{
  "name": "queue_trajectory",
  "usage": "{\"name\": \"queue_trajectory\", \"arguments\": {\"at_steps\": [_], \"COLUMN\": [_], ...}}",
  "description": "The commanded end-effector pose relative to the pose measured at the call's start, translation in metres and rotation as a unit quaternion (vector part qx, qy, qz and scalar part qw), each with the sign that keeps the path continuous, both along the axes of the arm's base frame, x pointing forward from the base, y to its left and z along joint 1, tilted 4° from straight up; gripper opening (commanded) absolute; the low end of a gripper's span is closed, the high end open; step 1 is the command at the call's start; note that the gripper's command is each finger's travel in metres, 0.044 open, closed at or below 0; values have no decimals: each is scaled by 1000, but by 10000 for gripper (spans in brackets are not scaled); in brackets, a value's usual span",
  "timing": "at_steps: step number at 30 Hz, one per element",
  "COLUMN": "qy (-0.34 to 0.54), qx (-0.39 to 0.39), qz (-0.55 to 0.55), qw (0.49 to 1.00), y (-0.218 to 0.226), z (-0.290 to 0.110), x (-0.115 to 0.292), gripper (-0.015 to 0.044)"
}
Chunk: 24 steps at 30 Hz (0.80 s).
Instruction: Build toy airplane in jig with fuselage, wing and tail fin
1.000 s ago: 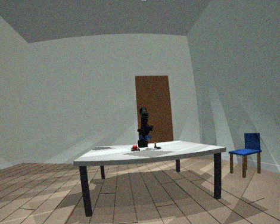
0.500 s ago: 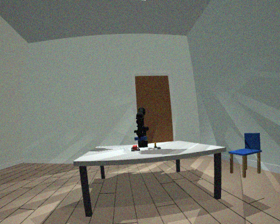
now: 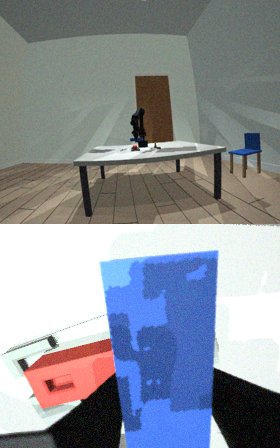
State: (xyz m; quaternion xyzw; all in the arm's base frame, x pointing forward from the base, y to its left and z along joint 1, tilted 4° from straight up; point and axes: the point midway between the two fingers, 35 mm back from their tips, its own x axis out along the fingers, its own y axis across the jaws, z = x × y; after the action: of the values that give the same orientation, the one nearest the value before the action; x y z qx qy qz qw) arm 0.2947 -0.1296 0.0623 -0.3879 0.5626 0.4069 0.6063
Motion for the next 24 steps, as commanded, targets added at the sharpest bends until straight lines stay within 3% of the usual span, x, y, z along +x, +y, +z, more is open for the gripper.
{"name": "queue_trajectory", "arguments": {"at_steps": [1,7,15,24], "qy": [1,-1,-1,-1], "qx": [1,-1,-1,-1], "qz": [37,77,77,77], "qw": [999,997,997,997], "y": [-10,-21,-21,-21], "z": [-5,-9,-9,-9], "x": [-9,-17,-17,-17], "gripper": [0,0,195,195]}}
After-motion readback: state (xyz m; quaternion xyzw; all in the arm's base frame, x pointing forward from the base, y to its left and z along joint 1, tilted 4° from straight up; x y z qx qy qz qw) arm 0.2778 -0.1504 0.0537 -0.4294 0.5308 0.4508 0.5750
